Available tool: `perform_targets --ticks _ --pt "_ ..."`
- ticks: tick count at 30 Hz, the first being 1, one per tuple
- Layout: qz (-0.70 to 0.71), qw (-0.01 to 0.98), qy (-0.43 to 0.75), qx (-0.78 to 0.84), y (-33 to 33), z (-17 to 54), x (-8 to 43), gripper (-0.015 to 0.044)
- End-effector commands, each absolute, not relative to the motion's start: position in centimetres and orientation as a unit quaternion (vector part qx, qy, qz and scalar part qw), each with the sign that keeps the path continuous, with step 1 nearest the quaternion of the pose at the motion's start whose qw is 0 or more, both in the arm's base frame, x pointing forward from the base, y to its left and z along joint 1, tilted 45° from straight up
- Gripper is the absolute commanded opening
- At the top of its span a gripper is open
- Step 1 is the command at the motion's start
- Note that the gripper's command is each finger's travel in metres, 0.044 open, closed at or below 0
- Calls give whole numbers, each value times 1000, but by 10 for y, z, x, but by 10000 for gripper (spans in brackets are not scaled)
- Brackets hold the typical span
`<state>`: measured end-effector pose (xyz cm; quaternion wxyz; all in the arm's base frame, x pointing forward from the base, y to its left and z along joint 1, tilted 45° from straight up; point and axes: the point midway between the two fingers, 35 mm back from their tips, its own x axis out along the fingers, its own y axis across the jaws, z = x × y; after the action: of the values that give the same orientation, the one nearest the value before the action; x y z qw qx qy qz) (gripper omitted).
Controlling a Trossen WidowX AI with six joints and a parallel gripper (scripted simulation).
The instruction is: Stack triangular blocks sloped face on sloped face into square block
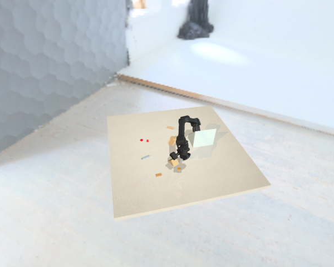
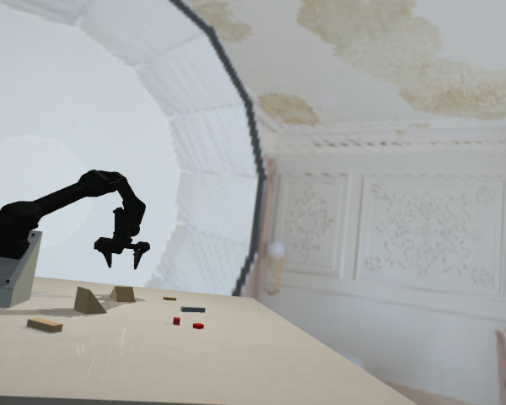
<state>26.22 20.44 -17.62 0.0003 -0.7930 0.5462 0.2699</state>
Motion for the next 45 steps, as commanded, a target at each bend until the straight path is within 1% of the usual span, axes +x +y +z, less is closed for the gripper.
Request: perform_targets --ticks 1,13,29,35,42,45 --pt "272 9 550 -790 201 -182 264 440" --pt "263 13 560 -786 118 -222 286 440" --pt "263 13 560 -786 117 -222 287 440" --pt "264 15 561 -785 118 -222 286 282" --pt "264 15 561 -785 118 -222 286 236" --pt "264 15 561 -785 118 -222 286 157"
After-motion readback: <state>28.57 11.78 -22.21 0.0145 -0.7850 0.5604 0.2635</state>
